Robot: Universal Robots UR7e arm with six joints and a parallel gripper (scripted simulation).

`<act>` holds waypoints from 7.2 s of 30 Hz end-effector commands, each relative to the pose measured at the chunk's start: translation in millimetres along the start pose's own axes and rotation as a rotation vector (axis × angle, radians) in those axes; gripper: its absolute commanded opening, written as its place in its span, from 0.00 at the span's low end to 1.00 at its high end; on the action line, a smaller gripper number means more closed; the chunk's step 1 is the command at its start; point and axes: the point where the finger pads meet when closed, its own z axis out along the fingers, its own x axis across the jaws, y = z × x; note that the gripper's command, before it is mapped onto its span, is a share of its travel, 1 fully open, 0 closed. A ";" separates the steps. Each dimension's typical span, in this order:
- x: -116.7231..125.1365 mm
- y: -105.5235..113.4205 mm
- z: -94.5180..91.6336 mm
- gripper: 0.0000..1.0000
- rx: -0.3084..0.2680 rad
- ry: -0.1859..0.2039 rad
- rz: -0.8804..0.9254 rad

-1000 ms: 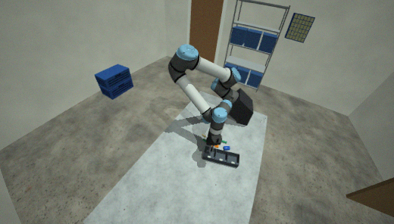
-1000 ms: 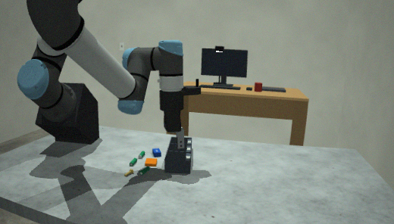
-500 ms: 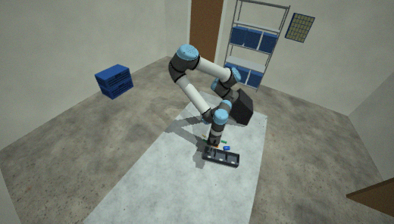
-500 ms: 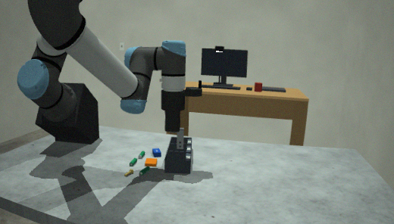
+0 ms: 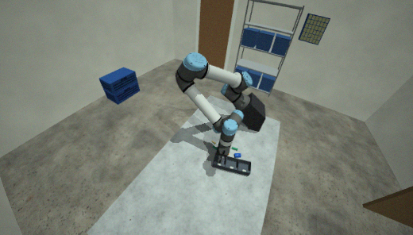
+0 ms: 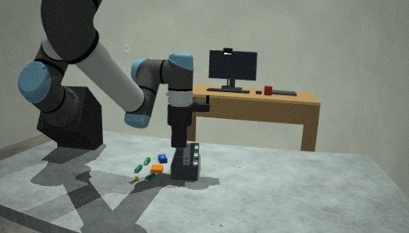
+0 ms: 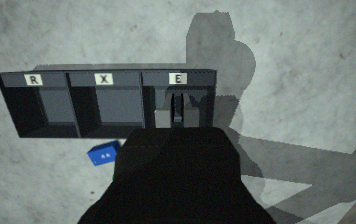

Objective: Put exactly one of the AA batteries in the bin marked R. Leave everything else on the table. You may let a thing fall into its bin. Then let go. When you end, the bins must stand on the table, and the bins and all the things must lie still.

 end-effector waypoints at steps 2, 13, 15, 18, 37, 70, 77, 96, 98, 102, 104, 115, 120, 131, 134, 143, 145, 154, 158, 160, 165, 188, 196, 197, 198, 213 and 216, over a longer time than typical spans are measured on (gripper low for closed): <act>0.1 -0.9 14.0 0.31 0.005 0.000 0.000; 0.1 -1.0 22.7 0.31 0.005 0.000 0.000; 0.1 -1.0 22.7 0.31 0.005 0.000 0.000; 0.1 -1.0 22.7 0.31 0.005 0.000 0.000; 0.1 -0.9 22.7 0.31 0.005 0.000 0.000; 0.1 -0.9 8.1 0.31 0.005 0.000 0.000; 0.1 -0.9 -1.3 0.31 0.005 0.000 0.000; 0.1 -0.7 -36.7 0.31 0.005 0.000 0.000; 0.1 -0.7 -36.6 0.31 0.005 0.000 0.000; -9.9 -0.9 -36.6 0.31 0.005 0.000 0.000; -19.9 -1.1 -36.6 0.31 0.005 0.000 0.000; -74.9 -2.2 -36.7 0.31 0.005 0.000 0.000; -83.9 -2.3 -36.6 0.31 0.005 0.000 0.000; -83.9 -2.4 -23.4 0.31 0.005 0.000 0.000; -83.9 -2.4 -20.7 0.31 0.005 0.000 0.000; -83.9 -2.5 3.3 0.31 0.005 0.000 0.000; -83.9 -2.5 8.6 0.31 0.005 0.000 0.000; -83.9 -2.6 22.7 0.31 0.005 0.000 0.000; -83.9 -2.6 22.7 0.31 0.005 0.000 0.000; -83.9 -2.6 22.7 0.31 0.005 0.000 0.000; -83.9 -2.6 22.7 0.31 0.005 0.000 0.000; -83.9 -2.6 22.7 0.31 0.005 0.000 0.000; -83.9 -2.6 22.7 0.31 0.005 0.000 0.000; -83.9 -2.6 22.7 0.31 0.005 0.000 0.000; -83.9 -2.6 22.7 0.31 0.005 0.000 0.000; -83.9 -2.5 9.4 0.31 0.005 0.000 0.000; -83.9 -2.5 5.4 0.31 0.005 0.000 0.000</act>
